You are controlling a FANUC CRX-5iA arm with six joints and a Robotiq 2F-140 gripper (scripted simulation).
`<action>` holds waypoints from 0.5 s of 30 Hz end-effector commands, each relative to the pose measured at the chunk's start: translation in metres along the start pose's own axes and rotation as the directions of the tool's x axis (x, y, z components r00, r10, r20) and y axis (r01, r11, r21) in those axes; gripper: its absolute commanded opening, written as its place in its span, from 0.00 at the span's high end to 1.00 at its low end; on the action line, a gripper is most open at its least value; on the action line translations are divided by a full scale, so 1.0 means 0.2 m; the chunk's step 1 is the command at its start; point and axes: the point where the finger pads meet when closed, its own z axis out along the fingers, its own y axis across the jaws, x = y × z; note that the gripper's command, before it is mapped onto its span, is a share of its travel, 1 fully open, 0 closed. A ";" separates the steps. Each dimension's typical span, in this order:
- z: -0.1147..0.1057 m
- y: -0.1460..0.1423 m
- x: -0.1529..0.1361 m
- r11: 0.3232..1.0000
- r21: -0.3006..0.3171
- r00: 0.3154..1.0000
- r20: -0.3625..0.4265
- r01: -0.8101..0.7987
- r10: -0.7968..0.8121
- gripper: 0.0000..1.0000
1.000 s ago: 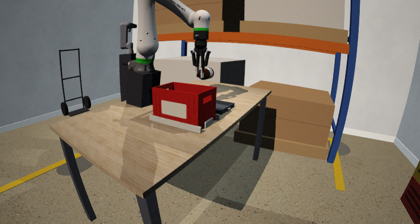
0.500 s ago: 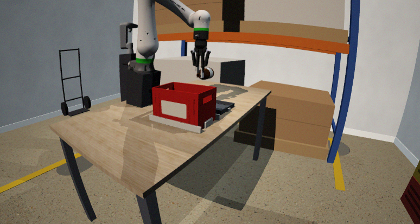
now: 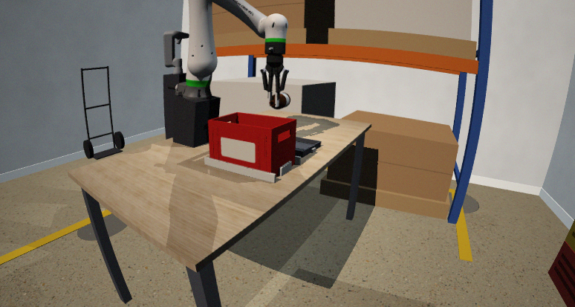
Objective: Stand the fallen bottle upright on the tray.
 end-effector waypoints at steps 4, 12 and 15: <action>0.00 0.00 0.00 0.996 0.001 0.996 -0.002 0.094 -0.094 1.00; 0.00 0.00 0.00 0.989 0.001 0.989 -0.002 0.147 -0.147 1.00; 0.00 0.00 0.00 0.989 0.001 0.989 -0.002 0.148 -0.148 1.00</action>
